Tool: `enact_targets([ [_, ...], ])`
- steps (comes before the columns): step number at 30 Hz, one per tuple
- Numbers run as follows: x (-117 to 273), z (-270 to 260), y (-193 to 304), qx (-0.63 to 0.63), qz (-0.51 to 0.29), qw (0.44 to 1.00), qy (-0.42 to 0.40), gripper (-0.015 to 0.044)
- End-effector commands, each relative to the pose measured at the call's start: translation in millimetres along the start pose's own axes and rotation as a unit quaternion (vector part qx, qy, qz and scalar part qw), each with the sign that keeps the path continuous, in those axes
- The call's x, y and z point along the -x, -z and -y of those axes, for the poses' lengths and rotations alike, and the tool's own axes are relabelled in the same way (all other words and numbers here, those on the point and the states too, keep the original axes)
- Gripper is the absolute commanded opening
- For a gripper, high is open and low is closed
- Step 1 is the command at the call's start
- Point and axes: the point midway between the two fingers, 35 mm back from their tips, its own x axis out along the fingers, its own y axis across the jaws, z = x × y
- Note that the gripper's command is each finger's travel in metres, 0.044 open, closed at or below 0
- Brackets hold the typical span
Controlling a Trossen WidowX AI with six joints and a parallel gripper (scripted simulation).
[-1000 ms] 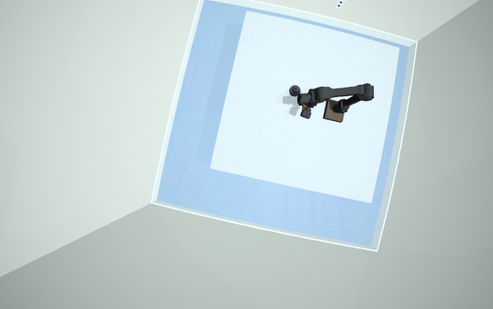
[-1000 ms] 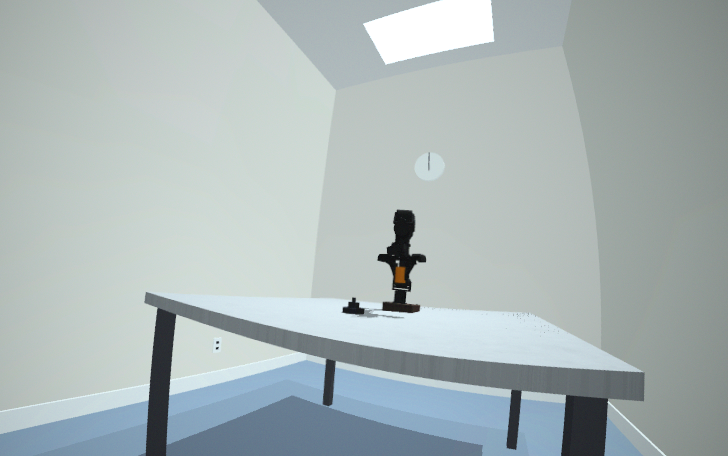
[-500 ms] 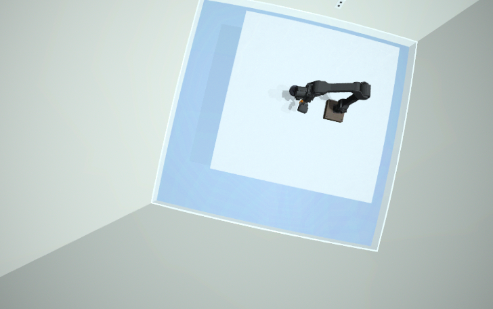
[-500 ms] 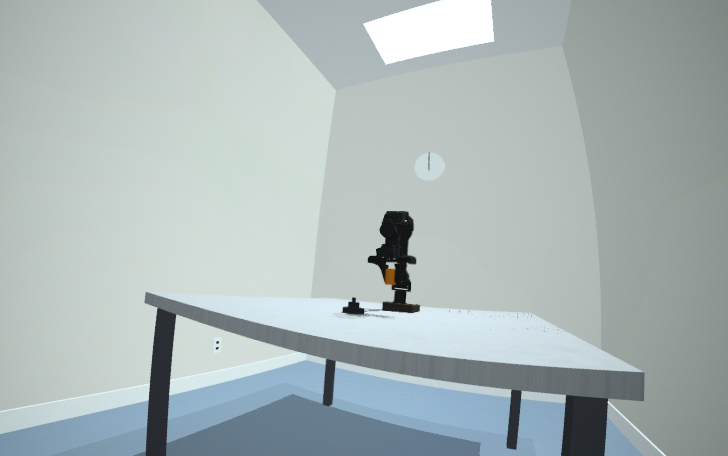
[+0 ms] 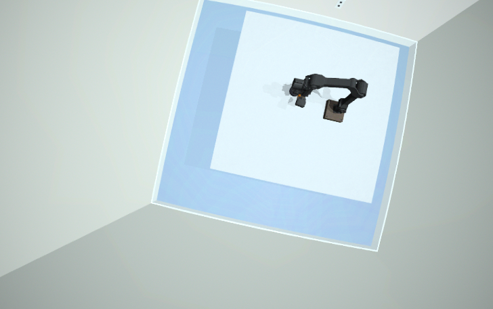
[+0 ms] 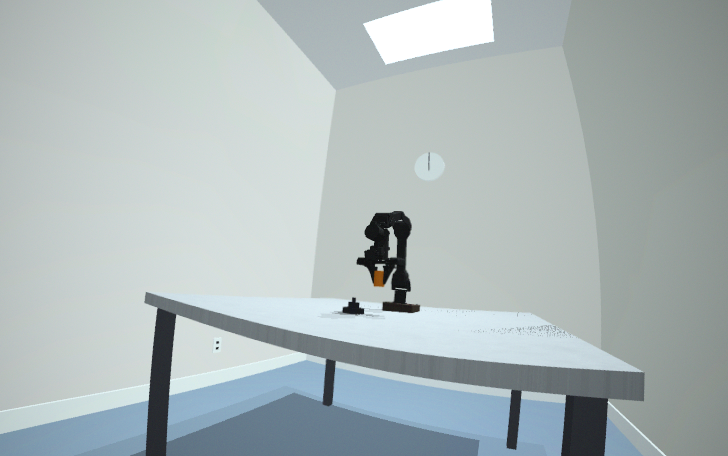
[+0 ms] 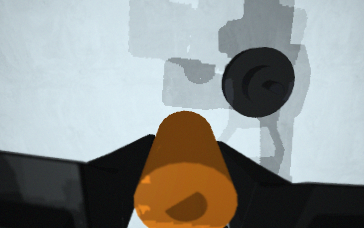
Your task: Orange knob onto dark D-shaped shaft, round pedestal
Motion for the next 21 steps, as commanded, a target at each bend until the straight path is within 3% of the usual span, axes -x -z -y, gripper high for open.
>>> enact_targets([
  [1,-3.0,13.1,-8.5,0.003,0.003,1.0,0.003,0.0],
  [21,-18.2,71.5,-30.8,0.007,0.002,1.0,0.008,0.0],
])
